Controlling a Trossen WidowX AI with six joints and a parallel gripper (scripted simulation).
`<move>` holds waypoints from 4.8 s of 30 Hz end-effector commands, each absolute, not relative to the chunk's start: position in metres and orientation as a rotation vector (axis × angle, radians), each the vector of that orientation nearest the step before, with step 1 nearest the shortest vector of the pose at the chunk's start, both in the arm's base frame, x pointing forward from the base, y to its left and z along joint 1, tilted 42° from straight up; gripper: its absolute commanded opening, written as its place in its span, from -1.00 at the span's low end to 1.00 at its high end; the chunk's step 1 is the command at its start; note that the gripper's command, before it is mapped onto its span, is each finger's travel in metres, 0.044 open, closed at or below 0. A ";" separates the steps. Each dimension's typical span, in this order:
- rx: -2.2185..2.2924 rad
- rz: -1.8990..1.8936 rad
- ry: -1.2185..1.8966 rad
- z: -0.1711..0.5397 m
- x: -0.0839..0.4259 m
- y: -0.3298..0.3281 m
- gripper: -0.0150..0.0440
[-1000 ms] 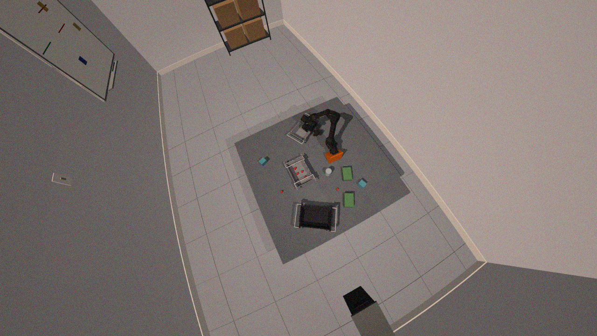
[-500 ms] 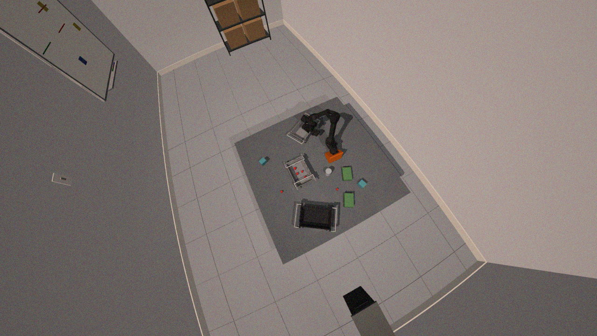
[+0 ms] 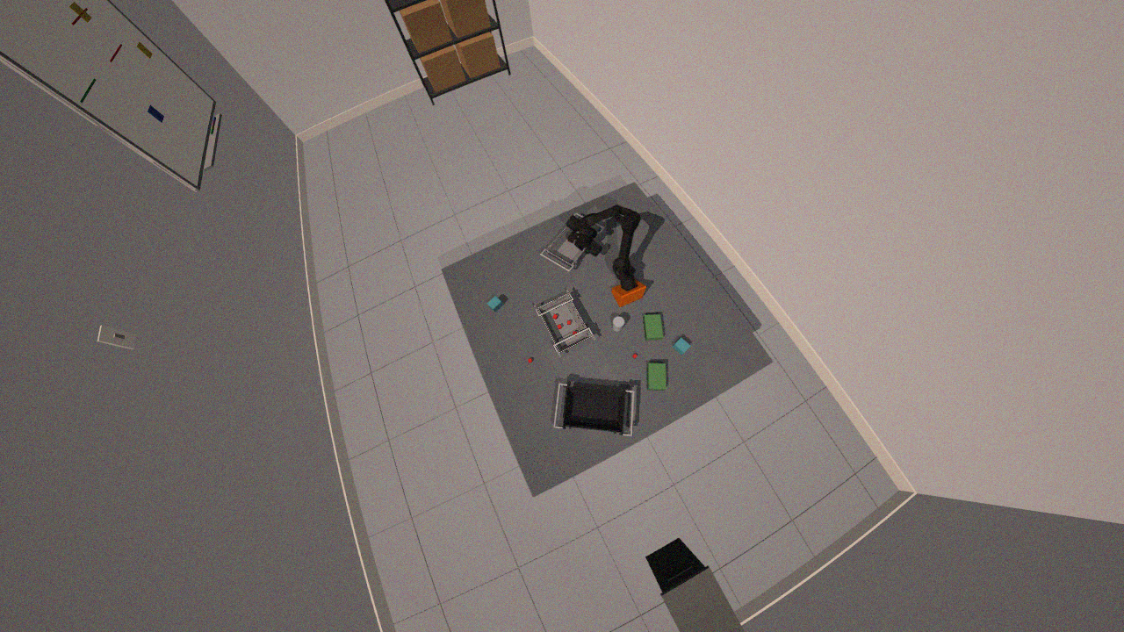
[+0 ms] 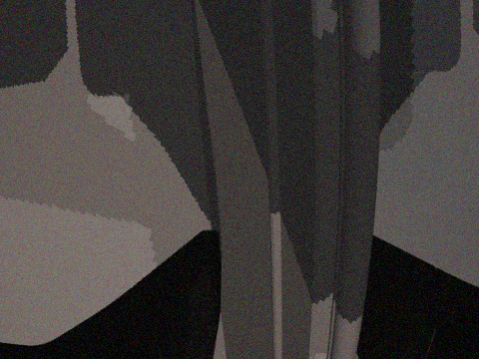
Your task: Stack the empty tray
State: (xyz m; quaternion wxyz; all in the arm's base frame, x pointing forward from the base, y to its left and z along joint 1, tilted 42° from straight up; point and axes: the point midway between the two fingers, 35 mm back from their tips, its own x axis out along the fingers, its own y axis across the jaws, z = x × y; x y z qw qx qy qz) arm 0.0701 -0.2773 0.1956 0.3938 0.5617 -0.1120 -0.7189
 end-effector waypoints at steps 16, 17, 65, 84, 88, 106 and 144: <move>1.426 -1.828 -0.270 0.196 0.071 -0.275 -0.44; 1.426 -1.828 -0.270 0.198 0.071 -0.273 -0.46; 1.436 -1.829 -0.264 0.293 0.077 -0.172 -0.49; 1.436 -1.829 -0.264 0.293 0.077 -0.172 -0.49; 1.436 -1.829 -0.264 0.293 0.077 -0.172 -0.49; 1.399 -1.803 -0.080 0.280 0.128 -0.173 -0.49; 1.161 -1.712 0.355 0.219 0.264 -0.111 -0.49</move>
